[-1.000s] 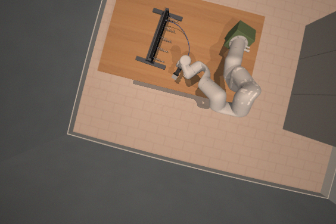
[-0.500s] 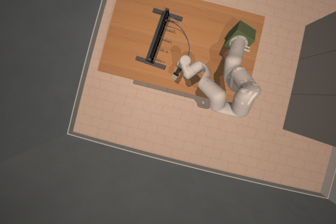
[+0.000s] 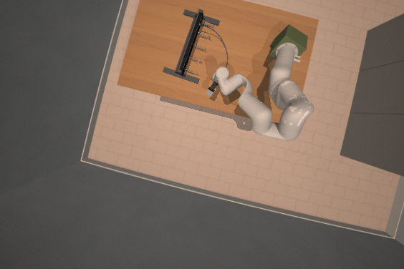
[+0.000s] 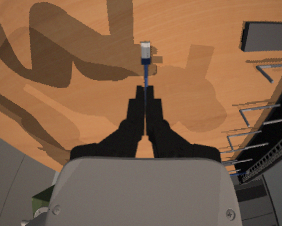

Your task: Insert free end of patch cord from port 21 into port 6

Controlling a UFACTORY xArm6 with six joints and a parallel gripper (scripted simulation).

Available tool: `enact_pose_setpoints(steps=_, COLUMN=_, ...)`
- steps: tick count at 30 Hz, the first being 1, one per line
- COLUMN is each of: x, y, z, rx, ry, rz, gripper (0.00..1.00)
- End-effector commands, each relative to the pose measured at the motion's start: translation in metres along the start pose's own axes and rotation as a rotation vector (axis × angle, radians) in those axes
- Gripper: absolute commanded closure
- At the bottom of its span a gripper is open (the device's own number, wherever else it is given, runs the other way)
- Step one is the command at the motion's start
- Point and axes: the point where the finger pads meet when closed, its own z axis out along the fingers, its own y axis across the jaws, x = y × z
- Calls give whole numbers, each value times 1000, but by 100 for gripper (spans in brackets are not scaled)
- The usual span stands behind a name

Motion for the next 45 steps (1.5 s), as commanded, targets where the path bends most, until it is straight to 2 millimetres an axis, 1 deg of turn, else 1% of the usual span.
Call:
enact_pose_setpoints(steps=1, x=2, y=0, z=0, rx=1, ry=-1, rz=3, gripper=100)
enact_pose_setpoints(steps=5, x=2, y=0, z=0, rx=1, ry=-1, rz=3, gripper=100)
enact_pose_setpoints(steps=6, x=2, y=0, z=1, rx=1, ry=-2, rz=3, gripper=62)
enact_pose_setpoints(steps=45, x=2, y=0, z=1, rx=1, ry=-2, rz=3, gripper=62)
